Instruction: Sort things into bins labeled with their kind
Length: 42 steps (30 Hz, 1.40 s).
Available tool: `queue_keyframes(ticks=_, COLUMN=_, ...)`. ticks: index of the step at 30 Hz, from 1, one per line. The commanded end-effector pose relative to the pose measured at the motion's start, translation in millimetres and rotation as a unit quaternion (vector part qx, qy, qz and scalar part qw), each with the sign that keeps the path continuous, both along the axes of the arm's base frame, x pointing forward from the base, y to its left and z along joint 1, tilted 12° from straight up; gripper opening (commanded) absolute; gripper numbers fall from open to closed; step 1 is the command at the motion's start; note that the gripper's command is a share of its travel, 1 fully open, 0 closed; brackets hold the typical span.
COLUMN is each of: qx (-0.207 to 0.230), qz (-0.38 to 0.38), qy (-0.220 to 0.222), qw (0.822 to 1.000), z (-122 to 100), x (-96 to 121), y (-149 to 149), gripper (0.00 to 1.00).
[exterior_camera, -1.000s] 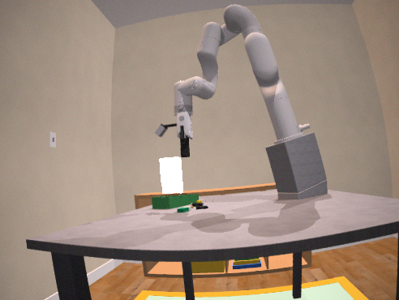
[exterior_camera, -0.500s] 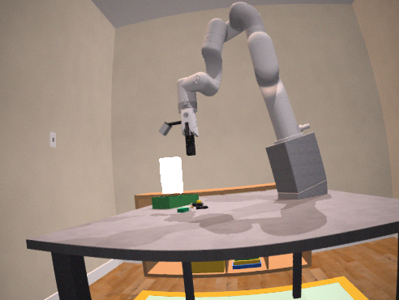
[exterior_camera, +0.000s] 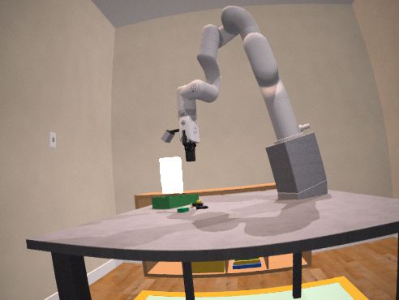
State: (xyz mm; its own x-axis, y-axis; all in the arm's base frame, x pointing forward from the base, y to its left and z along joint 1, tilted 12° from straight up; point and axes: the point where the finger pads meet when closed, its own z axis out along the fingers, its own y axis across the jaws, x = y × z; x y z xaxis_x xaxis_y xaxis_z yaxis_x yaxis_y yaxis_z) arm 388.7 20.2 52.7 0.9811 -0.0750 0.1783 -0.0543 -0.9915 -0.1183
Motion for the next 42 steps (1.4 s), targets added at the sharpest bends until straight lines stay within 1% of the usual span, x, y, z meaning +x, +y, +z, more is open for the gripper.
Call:
queue_keyframes(ticks=1, qx=0.006, qz=-0.026, qy=0.001, qw=1.0, z=-23, x=27, y=-30, gripper=0.07)
queue_keyframes(ticks=10, qx=0.006, qz=-0.026, qy=0.001, qw=1.0, z=-55, x=60, y=-79, gripper=0.07)
queue_keyframes(ticks=12, qx=0.006, qz=-0.026, qy=0.001, qw=1.0, z=-55, x=60, y=-79, gripper=0.07)
queue_keyframes(ticks=13, qx=0.006, qz=-0.026, qy=0.001, qw=1.0, z=-64, x=69, y=-90, gripper=0.07)
queue_keyframes(ticks=14, qx=0.006, qz=-0.026, qy=0.001, qw=1.0, z=-68, x=73, y=-96, gripper=0.07)
queue_keyframes(ticks=24, qx=0.005, qz=-0.026, qy=0.001, qw=1.0, z=-101, x=108, y=-146, gripper=0.07)
queue_keyframes(ticks=36, qx=0.005, qz=-0.026, qy=0.001, qw=1.0, z=-101, x=108, y=-146, gripper=0.07)
queue_keyframes(ticks=42, qx=0.005, qz=-0.026, qy=0.001, qw=1.0, z=-117, x=111, y=-144, gripper=0.07)
